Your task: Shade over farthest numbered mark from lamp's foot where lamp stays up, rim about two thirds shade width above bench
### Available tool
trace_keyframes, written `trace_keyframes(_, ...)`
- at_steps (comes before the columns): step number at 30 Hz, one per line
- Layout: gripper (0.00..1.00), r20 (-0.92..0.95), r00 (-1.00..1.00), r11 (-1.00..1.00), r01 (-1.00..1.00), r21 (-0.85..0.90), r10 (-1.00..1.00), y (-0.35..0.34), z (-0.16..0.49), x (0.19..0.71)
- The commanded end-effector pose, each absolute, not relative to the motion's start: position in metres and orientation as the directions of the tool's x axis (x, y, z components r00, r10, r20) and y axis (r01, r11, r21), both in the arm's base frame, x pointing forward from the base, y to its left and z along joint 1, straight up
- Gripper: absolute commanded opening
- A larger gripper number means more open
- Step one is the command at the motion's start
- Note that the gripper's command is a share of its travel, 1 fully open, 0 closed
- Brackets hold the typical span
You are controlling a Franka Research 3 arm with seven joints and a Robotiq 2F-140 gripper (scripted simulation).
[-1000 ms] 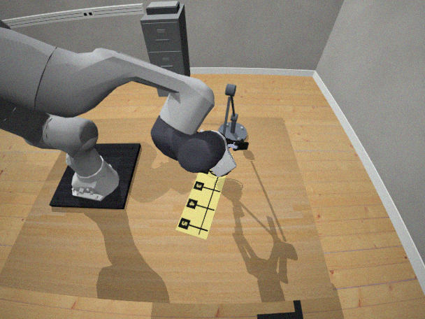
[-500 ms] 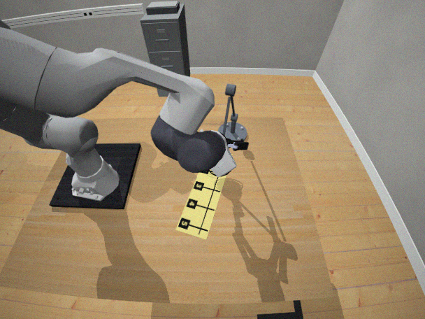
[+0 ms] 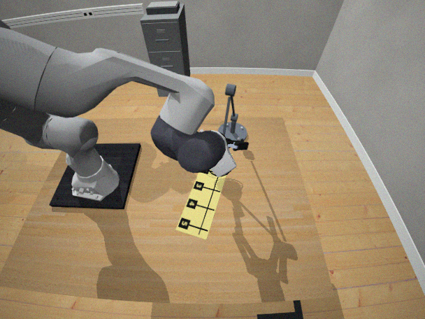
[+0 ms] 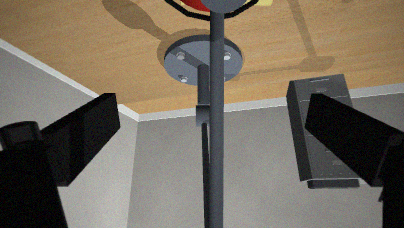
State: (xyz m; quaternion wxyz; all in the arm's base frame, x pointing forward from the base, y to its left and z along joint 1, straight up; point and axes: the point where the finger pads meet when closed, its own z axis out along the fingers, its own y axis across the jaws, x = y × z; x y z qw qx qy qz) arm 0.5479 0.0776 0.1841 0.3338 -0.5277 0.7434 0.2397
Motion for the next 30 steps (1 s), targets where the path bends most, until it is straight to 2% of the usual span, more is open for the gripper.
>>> trace_keyframes(1,1.0,-0.749,-0.22,0.328,-0.945,0.004,-0.625,0.078,0.184,0.548)
trace_keyframes(16,1.0,-0.749,-0.22,0.328,-0.945,0.004,-0.625,0.078,0.184,0.548)
trace_keyframes(30,1.0,-0.749,-0.22,0.328,-0.945,0.004,-0.625,0.035,0.225,0.532)
